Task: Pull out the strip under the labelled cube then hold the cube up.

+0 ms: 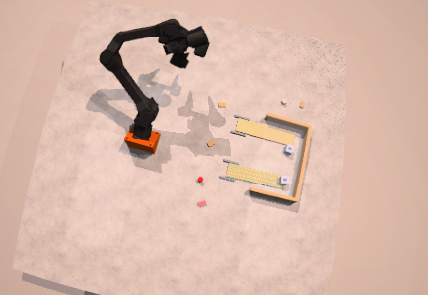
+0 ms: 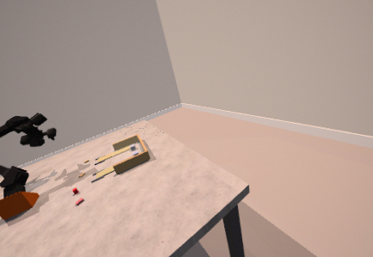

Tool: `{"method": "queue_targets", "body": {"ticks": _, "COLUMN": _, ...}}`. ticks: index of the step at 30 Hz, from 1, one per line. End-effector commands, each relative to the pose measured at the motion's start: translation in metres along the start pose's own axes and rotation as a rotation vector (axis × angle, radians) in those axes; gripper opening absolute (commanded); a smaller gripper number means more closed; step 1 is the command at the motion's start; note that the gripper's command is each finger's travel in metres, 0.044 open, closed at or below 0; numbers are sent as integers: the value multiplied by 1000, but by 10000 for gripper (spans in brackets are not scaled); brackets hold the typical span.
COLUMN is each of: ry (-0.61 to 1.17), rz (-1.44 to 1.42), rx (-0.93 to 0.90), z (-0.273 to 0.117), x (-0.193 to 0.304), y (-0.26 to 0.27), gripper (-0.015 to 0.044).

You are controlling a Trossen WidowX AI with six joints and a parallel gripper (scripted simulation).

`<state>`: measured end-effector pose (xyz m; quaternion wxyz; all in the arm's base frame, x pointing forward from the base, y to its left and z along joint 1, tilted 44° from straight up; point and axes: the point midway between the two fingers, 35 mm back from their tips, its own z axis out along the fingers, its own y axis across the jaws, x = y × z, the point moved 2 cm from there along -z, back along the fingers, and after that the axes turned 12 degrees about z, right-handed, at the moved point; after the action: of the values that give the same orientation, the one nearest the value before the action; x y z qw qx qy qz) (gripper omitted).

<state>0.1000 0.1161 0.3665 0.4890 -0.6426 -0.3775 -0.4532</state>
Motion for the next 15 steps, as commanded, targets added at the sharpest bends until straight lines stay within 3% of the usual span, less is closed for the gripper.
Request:
{"method": "queue_targets", "body": {"ticks": 1, "ry": -4, "rz": -10, "rx": -11, "z": 0, "x": 0, "y": 2, "gripper": 400}}
{"method": "queue_targets", "body": {"ticks": 15, "ry": -234, "rz": -846, "rx": -414, "z": -51, "x": -29, "y": 163, "gripper": 400}}
